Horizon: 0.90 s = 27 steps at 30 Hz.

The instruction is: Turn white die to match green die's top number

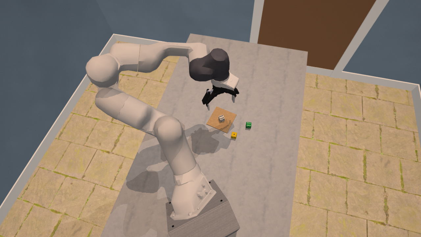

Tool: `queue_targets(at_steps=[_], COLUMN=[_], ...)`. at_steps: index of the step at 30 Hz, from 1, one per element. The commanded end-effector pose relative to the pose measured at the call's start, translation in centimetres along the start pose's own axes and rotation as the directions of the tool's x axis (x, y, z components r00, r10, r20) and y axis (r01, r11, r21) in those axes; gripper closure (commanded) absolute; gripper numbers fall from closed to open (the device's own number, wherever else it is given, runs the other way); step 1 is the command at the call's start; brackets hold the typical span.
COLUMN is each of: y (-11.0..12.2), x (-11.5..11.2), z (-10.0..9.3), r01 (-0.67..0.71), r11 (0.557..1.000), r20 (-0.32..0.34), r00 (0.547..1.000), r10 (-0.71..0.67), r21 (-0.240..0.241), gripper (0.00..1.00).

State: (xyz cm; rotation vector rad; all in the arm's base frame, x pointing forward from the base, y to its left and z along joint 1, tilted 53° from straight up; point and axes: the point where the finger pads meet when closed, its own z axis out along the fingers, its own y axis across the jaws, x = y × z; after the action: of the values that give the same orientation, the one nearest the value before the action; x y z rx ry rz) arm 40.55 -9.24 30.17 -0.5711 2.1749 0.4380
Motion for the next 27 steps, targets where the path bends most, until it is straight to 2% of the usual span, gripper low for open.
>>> queue_targets(at_steps=[1, 12, 27], y=[0.2, 0.1, 0.1], x=[0.0, 0.0, 0.0], z=[-0.8, -3.3, -3.5], r01=[-0.015, -0.015, -0.015], r11=[1.0, 1.0, 1.0], r20=[0.0, 0.0, 0.0], r00=[1.0, 1.0, 1.0], r10=[0.015, 0.015, 0.015], r21=[-0.006, -0.006, -0.006], gripper=[0.0, 0.0, 0.0])
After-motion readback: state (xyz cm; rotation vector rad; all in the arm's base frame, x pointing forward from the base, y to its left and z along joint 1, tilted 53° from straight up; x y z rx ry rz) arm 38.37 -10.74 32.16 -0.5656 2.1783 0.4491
